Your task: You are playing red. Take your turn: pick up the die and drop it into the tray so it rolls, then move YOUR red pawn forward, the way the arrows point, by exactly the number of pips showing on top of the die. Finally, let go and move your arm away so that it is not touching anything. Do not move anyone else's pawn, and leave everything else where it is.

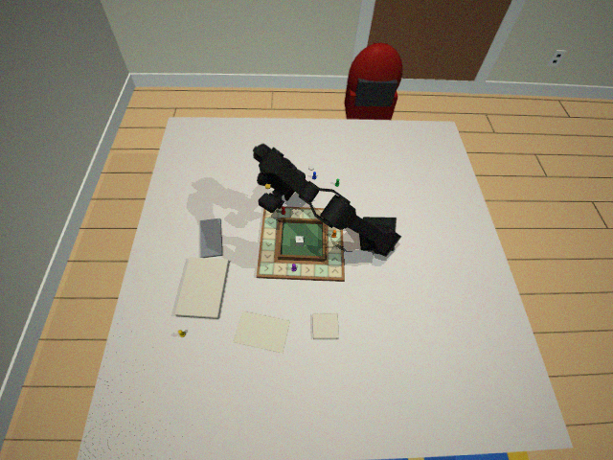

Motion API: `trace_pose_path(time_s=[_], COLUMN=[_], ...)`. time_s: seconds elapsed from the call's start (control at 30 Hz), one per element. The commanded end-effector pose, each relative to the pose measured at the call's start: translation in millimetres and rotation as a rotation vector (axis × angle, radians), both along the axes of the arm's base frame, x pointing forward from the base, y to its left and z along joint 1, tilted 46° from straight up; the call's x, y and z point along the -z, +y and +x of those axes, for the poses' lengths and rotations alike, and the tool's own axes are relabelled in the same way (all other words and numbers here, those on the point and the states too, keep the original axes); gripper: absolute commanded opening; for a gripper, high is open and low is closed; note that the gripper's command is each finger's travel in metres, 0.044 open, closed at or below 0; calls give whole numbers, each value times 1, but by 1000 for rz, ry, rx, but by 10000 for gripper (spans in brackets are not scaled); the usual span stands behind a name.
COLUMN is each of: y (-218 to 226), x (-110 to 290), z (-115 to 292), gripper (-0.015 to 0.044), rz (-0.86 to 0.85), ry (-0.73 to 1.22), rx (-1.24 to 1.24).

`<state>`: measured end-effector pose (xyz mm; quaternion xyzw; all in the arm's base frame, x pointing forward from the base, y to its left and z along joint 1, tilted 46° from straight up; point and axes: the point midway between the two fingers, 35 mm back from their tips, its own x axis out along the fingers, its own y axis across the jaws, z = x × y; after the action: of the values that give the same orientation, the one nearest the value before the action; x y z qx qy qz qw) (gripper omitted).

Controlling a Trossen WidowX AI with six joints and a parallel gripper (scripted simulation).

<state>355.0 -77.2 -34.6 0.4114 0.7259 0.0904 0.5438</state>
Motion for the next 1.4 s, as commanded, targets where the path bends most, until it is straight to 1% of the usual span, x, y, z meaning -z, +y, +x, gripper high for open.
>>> trace_pose_path(time_s=[0.0,0.73,0.93,1.13,1.27,1.37], y=[6,30,30,30,27,16], x=[5,28,28,28,27,18], z=[-2,-5,-5,-5,-4,0], gripper=[200,200,43,2,0,0], rz=[7,9,9,9,8,5], ry=[9,9,9,9,9,10], rx=[5,5,5,5,6,13])
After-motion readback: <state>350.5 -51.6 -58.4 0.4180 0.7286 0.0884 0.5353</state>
